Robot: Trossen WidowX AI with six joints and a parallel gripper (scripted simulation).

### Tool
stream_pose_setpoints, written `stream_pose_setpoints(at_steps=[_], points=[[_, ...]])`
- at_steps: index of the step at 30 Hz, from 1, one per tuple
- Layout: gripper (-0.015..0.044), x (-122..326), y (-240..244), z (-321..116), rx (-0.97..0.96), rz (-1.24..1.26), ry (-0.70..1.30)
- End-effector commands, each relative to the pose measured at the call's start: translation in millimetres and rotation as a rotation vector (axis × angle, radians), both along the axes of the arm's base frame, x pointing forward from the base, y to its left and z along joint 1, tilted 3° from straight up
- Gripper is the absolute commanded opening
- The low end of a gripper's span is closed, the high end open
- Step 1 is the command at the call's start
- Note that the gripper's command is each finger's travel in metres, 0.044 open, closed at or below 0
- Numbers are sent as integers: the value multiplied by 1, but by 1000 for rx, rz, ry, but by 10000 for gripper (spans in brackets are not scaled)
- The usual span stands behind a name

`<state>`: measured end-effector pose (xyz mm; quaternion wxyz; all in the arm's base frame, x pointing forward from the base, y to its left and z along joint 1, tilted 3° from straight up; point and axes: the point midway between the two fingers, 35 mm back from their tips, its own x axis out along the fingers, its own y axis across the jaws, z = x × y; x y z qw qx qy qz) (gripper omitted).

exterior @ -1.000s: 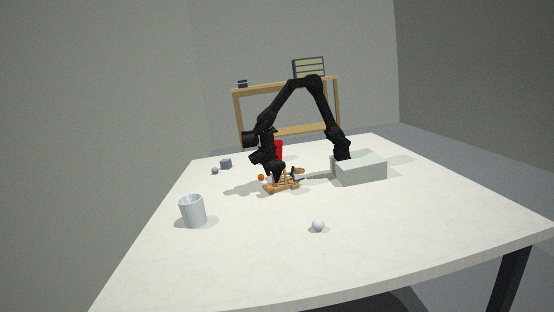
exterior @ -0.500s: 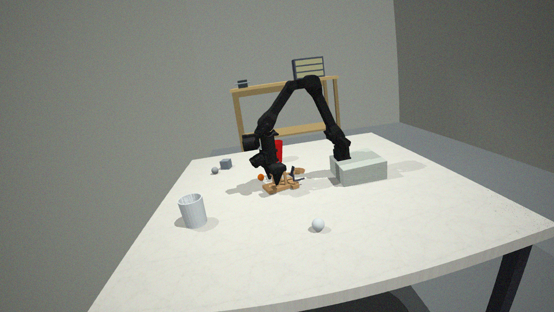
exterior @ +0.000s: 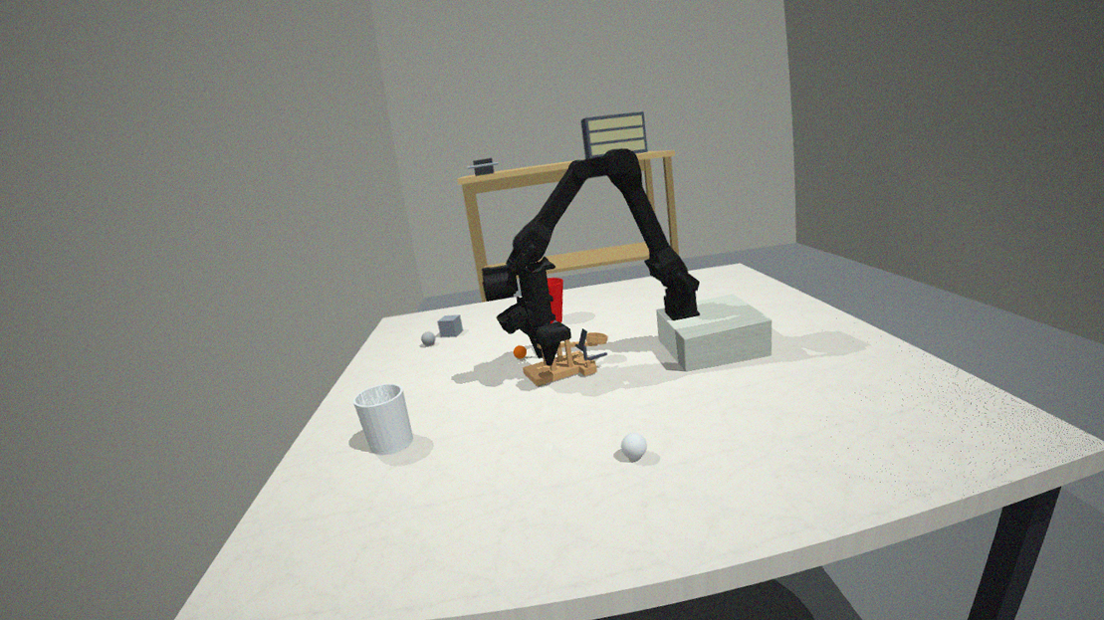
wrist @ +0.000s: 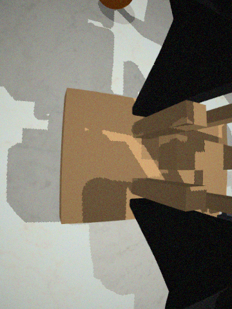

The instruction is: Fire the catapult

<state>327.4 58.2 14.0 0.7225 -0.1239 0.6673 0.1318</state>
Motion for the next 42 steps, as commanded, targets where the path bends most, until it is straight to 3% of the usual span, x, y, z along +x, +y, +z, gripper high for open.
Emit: stream_pose_setpoints(at_steps=[1, 3, 7, 15, 42], points=[[52, 0, -1, 24, 0, 0, -3], [0, -3, -1, 46, 0, 0, -3], [0, 1, 7, 50, 1, 4, -3], [0, 30, 95, 52, 6, 44, 2], [0, 34, 98, 22, 6, 43, 2]])
